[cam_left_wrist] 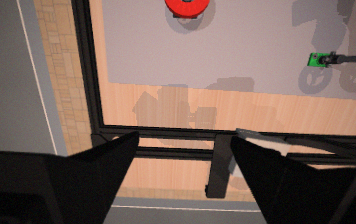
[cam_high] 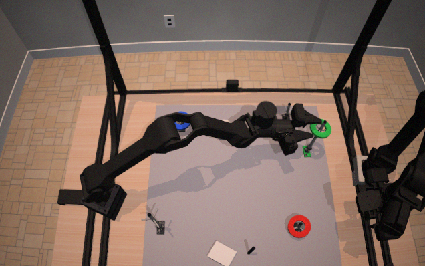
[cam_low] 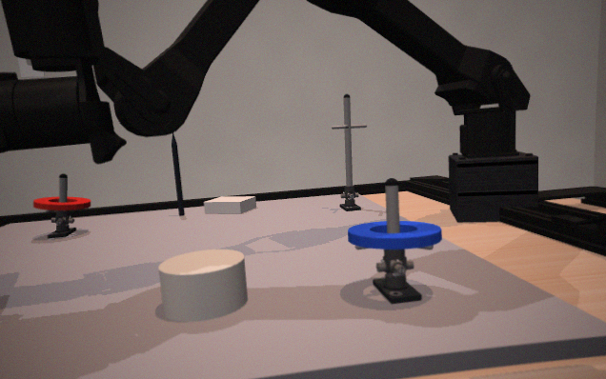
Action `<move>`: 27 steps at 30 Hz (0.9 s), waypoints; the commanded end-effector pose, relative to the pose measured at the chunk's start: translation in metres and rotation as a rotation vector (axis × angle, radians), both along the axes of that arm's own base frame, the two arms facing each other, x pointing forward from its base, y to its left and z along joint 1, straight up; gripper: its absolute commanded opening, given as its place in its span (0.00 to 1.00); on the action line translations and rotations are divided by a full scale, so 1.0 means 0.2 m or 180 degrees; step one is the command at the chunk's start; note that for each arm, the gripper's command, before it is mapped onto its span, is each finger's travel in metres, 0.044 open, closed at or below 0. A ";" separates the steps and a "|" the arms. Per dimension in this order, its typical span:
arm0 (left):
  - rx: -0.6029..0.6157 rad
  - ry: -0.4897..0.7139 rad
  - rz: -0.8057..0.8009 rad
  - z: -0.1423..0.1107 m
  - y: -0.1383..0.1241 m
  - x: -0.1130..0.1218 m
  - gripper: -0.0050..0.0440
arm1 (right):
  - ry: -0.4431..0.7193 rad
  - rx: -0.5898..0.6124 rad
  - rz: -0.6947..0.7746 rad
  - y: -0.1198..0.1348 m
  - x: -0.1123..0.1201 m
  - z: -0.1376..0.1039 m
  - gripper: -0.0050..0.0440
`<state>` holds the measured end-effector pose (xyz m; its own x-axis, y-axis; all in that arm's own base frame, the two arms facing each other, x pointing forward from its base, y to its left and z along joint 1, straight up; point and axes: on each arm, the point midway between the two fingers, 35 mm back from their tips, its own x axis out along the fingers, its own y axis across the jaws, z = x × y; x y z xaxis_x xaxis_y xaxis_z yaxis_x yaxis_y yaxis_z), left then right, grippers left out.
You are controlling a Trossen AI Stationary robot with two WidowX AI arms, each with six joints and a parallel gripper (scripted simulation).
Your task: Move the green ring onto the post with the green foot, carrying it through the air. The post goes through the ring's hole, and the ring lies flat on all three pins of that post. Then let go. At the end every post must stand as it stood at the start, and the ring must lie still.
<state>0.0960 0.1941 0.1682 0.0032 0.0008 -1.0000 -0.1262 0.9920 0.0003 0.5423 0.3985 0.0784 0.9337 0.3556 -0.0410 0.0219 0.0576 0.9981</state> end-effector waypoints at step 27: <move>-0.0002 0.0010 0.0014 0.00 0.00 0.00 0.92 | 0.0001 -0.0014 -0.0008 -0.03 -0.14 0.26 0.92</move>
